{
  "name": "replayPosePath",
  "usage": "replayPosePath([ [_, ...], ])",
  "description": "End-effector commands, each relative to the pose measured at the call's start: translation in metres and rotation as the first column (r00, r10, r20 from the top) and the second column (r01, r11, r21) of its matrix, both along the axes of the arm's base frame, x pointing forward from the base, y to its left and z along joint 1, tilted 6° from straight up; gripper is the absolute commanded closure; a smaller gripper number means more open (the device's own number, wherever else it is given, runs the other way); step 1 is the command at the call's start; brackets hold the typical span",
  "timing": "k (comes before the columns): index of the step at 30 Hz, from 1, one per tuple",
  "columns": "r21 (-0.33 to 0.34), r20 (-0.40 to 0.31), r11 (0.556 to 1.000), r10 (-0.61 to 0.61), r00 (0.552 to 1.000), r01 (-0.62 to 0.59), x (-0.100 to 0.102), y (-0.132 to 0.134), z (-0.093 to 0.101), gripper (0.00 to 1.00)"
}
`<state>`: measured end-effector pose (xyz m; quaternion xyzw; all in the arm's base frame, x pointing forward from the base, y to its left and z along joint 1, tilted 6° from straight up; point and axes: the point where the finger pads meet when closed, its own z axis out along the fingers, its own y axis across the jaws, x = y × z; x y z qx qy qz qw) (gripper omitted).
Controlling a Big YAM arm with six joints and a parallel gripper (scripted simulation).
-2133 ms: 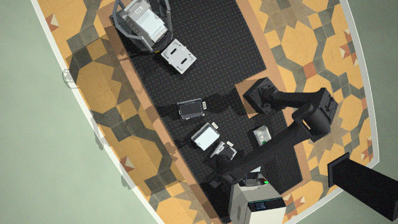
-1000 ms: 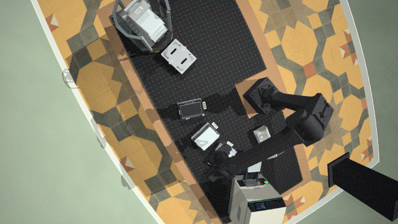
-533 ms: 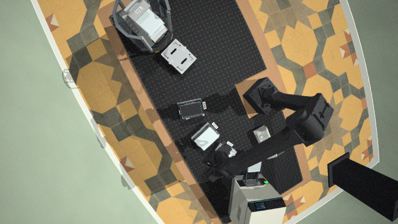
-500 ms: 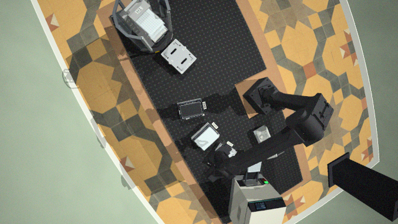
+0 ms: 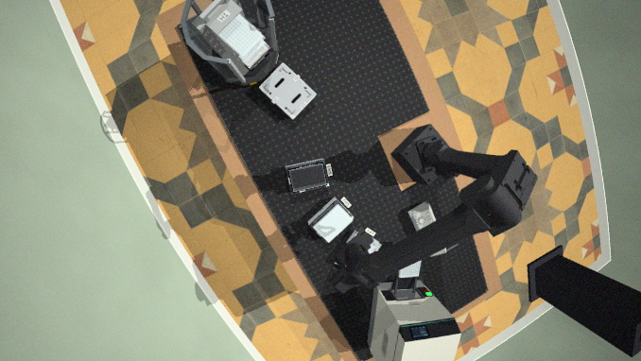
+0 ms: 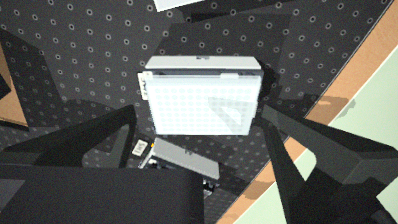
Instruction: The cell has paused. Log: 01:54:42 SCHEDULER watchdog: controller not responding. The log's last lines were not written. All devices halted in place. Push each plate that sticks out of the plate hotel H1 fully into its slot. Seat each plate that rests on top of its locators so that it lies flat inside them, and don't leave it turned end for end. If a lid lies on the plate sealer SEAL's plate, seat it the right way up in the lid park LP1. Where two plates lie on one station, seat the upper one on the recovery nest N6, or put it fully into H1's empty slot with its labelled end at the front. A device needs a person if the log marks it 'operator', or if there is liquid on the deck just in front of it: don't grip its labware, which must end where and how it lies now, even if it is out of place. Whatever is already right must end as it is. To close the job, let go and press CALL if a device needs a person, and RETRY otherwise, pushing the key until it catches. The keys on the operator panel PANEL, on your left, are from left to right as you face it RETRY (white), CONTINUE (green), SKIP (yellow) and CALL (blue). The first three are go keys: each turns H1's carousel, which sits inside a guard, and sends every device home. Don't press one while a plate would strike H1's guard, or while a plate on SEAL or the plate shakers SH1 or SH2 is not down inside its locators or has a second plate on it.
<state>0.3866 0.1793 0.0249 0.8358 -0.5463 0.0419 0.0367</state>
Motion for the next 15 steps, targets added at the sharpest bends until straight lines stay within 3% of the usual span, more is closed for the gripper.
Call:
replayPosePath([
  [1, 0.023, 0.043, 1.0, 0.0, 0.999, -0.001, 0.014, 0.007, 0.013, 0.0],
  [5, 0.023, 0.043, 1.0, 0.0, 0.999, -0.001, 0.014, 0.007, 0.013, 0.0],
  [6, 0.045, 0.087, 0.999, -0.002, 0.996, -0.002, 0.027, 0.011, 0.031, 0.0],
  [15, 0.04, 0.073, 0.999, 0.002, 0.997, -0.004, 0.019, 0.018, 0.052, 0.0],
])
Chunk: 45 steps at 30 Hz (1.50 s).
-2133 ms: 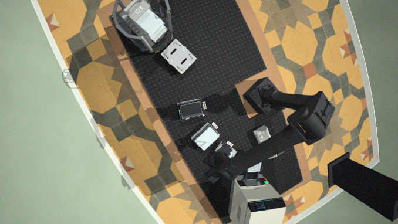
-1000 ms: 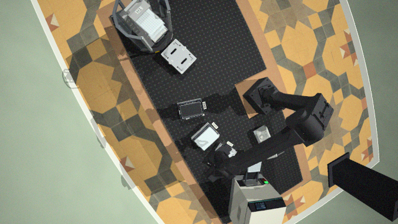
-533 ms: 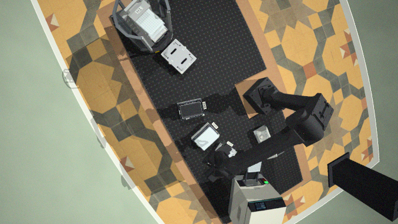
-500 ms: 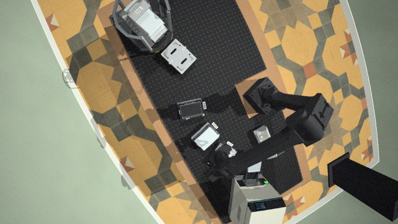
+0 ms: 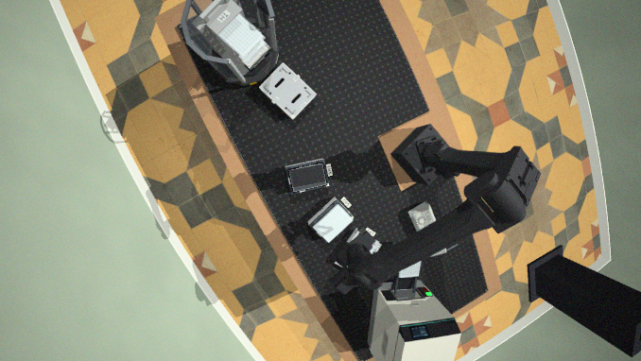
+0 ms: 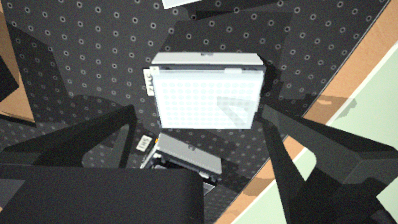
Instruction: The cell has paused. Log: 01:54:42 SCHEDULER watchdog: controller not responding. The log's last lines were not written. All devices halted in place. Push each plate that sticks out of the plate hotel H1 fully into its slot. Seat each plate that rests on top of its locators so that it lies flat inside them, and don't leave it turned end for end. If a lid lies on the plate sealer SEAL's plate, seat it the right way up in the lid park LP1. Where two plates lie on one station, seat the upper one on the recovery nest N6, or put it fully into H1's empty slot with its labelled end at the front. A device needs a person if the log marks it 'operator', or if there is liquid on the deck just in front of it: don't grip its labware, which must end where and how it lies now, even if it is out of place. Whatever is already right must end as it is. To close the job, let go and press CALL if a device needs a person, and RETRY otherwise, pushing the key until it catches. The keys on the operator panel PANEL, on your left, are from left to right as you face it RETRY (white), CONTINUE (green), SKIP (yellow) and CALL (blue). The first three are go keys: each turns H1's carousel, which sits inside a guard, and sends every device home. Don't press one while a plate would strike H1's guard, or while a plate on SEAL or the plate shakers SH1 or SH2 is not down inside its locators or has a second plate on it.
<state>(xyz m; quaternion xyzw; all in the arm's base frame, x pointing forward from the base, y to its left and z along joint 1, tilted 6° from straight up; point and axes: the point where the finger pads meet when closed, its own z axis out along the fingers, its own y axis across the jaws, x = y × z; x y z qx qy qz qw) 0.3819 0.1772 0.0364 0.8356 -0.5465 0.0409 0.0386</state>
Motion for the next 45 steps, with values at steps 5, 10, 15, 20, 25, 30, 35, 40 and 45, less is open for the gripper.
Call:
replayPosePath([
  [5, 0.043, 0.078, 0.999, -0.004, 0.997, 0.0, 0.024, 0.019, 0.054, 0.0],
  [10, 0.043, 0.078, 0.999, 0.002, 0.997, -0.006, 0.022, 0.022, 0.062, 0.0],
  [15, 0.044, 0.079, 0.999, 0.002, 0.997, -0.006, 0.021, 0.023, 0.076, 0.0],
  [20, 0.044, 0.079, 0.999, -0.003, 0.997, 0.0, 0.021, 0.022, 0.09, 0.0],
  [25, 0.045, 0.08, 0.999, 0.002, 0.997, -0.006, 0.018, 0.025, 0.104, 0.0],
  [30, 0.045, 0.08, 0.999, -0.004, 0.997, 0.001, 0.019, 0.023, 0.112, 0.0],
  [35, 0.039, 0.07, 0.999, 0.0, 0.998, -0.003, 0.019, 0.024, 0.109, 0.0],
  [40, 0.041, 0.073, 0.999, 0.0, 0.997, -0.003, 0.019, 0.024, 0.109, 0.0],
  [45, 0.041, 0.072, 0.999, 0.0, 0.997, -0.003, 0.019, 0.024, 0.109, 0.0],
])
